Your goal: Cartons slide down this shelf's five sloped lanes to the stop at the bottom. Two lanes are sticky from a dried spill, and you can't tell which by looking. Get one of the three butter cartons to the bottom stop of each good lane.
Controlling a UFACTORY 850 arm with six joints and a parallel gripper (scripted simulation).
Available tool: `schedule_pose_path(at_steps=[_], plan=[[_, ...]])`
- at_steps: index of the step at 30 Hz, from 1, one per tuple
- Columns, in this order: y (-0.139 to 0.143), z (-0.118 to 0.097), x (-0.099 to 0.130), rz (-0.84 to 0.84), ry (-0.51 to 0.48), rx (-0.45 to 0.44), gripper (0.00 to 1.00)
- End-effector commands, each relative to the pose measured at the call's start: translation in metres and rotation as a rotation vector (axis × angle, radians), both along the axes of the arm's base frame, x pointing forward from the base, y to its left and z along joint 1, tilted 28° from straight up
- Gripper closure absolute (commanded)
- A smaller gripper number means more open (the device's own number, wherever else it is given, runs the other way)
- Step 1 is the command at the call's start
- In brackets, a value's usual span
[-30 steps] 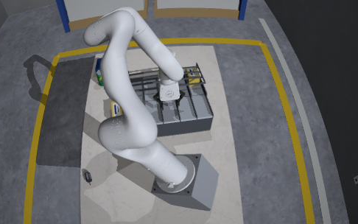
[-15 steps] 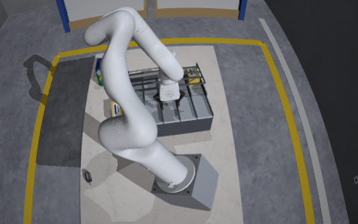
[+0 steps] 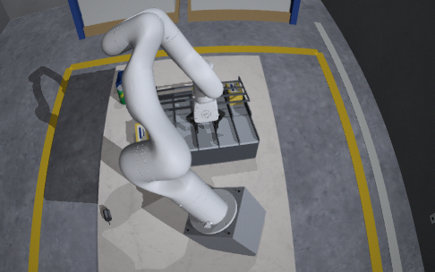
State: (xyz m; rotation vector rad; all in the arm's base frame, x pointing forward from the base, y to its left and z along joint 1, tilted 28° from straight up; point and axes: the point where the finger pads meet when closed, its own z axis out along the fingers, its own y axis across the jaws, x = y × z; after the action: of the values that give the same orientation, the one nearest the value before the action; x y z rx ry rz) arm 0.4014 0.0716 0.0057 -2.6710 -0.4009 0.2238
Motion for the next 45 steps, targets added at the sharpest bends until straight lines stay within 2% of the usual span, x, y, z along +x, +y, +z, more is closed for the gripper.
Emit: schedule_pose_path(at_steps=[1,45], plan=[[-0.0002,0.0004,0.0006,0.000,-0.001,0.000,0.16],[-0.0002,0.0004,0.0006,0.000,-0.001,0.000,0.11]])
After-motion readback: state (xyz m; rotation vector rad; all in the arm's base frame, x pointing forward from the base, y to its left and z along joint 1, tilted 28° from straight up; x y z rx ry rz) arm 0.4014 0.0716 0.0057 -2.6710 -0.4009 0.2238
